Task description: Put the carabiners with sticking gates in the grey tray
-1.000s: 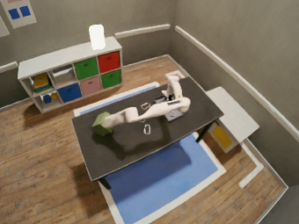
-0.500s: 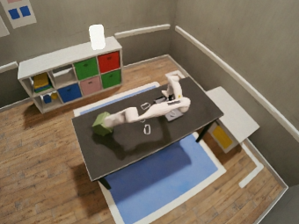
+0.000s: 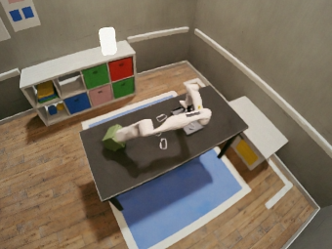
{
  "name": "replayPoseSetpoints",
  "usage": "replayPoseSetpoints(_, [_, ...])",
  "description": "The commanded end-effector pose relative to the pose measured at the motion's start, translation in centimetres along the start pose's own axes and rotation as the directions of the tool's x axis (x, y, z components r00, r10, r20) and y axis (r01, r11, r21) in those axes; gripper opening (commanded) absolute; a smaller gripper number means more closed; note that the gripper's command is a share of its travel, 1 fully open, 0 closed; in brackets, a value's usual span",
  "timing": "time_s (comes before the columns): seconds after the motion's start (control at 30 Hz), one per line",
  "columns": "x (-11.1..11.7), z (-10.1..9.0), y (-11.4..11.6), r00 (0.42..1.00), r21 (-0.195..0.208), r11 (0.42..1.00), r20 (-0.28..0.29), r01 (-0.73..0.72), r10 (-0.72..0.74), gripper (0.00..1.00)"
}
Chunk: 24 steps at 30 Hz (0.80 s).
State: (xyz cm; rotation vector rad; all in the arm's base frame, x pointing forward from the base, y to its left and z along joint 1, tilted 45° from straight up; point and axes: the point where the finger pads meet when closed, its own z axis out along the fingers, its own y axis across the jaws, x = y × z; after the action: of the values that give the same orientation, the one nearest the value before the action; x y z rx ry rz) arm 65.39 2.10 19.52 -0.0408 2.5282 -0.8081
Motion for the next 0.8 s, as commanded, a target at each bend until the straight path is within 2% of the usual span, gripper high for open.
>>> replayPoseSetpoints(0.0, [-0.16,0.14,0.01,1.0,-0.003,1.0,0.007,0.008,-0.008,0.0])
replayPoseSetpoints(0.67, [-0.15,0.17,0.07,1.0,-0.002,1.0,0.006,0.008,-0.008,0.0])
replayPoseSetpoints(0.7, [-0.05,-0.1,0.05,1.0,-0.001,1.0,0.002,0.0,0.0,1.0])
replayPoseSetpoints(0.77, [-0.05,-0.1,0.05,1.0,-0.001,1.0,0.002,0.0,0.0,1.0])
